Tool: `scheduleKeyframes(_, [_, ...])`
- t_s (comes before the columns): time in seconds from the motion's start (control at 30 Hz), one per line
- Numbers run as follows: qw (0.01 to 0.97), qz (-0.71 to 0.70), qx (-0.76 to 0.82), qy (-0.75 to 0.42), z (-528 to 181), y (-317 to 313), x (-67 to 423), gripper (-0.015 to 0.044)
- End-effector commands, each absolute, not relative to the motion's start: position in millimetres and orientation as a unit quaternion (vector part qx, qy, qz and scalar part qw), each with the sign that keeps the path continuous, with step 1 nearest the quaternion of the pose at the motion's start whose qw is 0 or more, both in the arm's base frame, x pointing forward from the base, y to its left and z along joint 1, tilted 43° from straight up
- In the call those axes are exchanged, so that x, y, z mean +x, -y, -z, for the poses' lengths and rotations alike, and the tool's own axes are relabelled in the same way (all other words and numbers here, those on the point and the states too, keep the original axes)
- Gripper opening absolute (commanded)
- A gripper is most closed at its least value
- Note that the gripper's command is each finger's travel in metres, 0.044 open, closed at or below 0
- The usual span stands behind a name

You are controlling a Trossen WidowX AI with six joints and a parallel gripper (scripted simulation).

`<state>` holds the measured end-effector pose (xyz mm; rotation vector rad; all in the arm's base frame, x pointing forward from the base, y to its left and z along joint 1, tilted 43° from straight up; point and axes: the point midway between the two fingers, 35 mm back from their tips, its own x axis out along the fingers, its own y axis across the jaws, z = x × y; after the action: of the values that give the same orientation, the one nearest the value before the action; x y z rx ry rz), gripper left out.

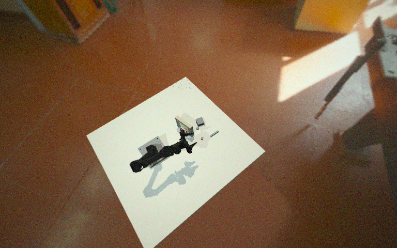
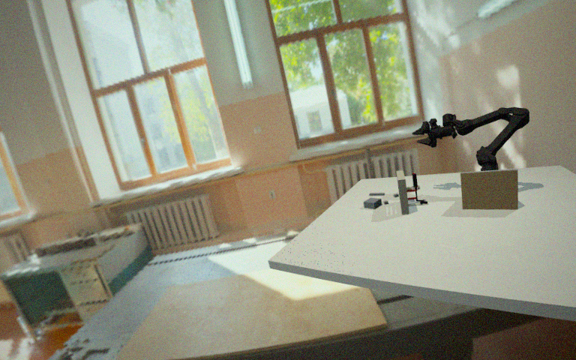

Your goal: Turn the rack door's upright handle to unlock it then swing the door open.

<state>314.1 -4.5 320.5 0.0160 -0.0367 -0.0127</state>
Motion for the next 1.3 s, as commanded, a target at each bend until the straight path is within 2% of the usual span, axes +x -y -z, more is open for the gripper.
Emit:
scheduleKeyframes(0.0, [1.0, 0.007, 0.008, 0.016, -319.8, 4.4, 314.7, 0.0374])
scheduleKeyframes(0.1, [1.0, 0.009, 0.013, -0.015, -310.2, 2.1, 322.8, 0.0295])
scheduleKeyframes(0.67, [0.97, 0.035, 0.004, -0.24, -234.7, -20.5, 361.0, 0.0295])
scheduleKeyframes(1.27, [0.889, 0.072, -0.077, -0.445, -161.4, -46.4, 364.5, 0.0295])
